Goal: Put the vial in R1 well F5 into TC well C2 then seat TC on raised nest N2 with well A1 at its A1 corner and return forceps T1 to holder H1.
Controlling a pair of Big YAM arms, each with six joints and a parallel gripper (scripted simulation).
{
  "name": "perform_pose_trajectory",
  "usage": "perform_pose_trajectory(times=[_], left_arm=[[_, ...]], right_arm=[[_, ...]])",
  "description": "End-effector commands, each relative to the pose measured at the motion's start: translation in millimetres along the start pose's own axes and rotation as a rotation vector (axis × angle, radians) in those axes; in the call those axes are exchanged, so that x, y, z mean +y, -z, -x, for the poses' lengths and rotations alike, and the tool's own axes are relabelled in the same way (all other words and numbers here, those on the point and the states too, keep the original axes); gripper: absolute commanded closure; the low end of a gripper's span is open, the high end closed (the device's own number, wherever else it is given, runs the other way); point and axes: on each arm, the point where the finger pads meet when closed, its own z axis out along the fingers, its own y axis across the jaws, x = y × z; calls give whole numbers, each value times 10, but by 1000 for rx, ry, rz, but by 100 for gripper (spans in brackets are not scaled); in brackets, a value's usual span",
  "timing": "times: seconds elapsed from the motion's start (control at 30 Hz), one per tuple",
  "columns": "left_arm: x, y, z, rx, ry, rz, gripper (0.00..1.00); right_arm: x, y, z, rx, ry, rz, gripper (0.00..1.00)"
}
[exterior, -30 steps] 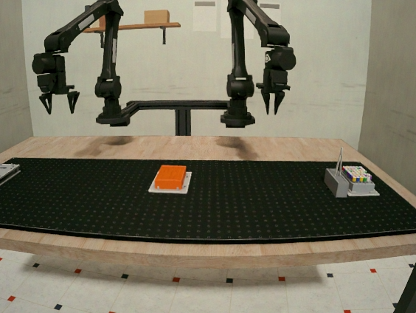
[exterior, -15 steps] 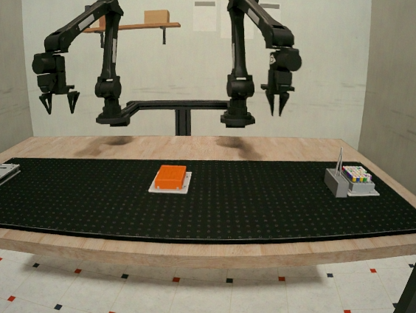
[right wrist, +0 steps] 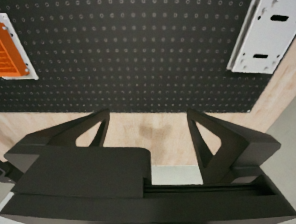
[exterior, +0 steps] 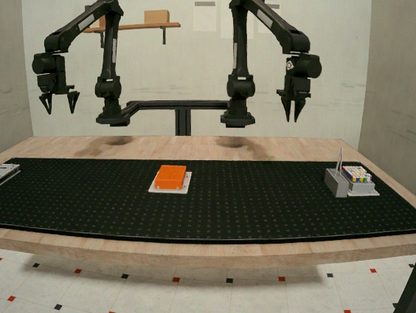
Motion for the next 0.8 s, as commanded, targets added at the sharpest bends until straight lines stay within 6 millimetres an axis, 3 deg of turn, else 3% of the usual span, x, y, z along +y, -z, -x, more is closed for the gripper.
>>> perform_pose_trajectory(times=[0.0, 0.77], left_arm=[[267, 121, 282, -56, -10, 21, 76], [1063, -90, 514, -48, -10, 24, 76]], right_arm=[[3, 4, 5, 14, 8, 4, 0], [3, 4, 5, 14, 8, 4, 0]])
